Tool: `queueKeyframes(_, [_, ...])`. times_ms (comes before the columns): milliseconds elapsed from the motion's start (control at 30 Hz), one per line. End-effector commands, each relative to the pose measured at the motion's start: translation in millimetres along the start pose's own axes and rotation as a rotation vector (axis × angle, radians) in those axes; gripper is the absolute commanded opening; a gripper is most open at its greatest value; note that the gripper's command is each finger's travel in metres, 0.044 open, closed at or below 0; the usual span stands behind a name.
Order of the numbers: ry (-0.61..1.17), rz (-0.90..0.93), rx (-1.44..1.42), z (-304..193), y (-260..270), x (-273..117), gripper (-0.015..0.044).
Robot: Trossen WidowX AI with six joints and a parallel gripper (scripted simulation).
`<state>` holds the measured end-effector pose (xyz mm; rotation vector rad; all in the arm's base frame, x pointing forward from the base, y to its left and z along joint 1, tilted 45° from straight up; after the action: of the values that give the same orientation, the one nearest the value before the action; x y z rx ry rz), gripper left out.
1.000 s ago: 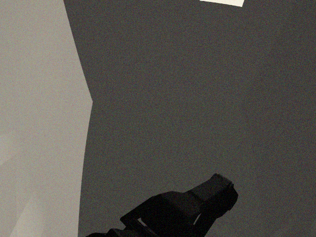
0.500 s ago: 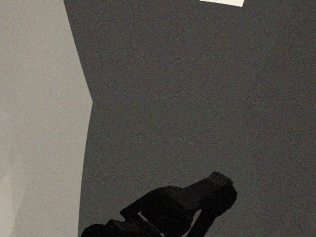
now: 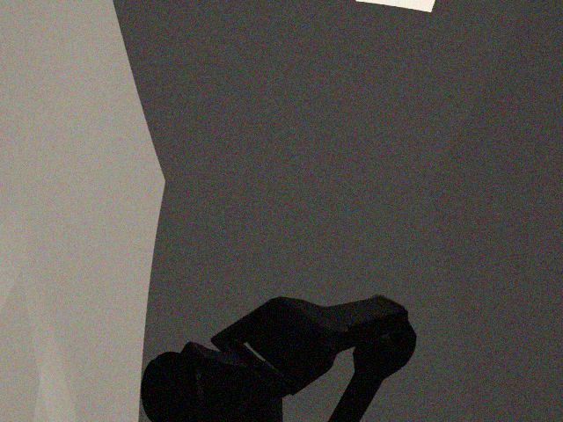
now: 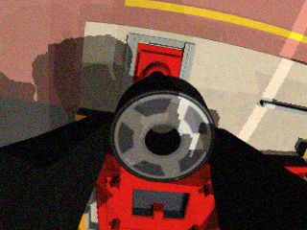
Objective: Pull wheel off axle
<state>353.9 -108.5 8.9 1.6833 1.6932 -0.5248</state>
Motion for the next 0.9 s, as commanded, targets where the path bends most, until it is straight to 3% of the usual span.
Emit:
queueKeyframes(0, [0.001, -0.004, -0.001, 3, -3, 2, 0.0000])
queueKeyframes(467, [-0.011, -0.003, -0.010, 68, -76, -7, 0.0000])
queueKeyframes(867, [-0.010, -0.003, -0.011, 71, -80, 12, 0.0000])
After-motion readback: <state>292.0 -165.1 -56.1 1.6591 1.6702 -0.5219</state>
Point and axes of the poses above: the point midway between the two fingers, 35 mm back from their tips, its own x axis out along the fingers, its own y axis across the jaws, z = x × y, the point moved 2 cm from there along -x, back along the fingers, and after that the axes turned 15 degrees about -x, right-handed, at the moved point
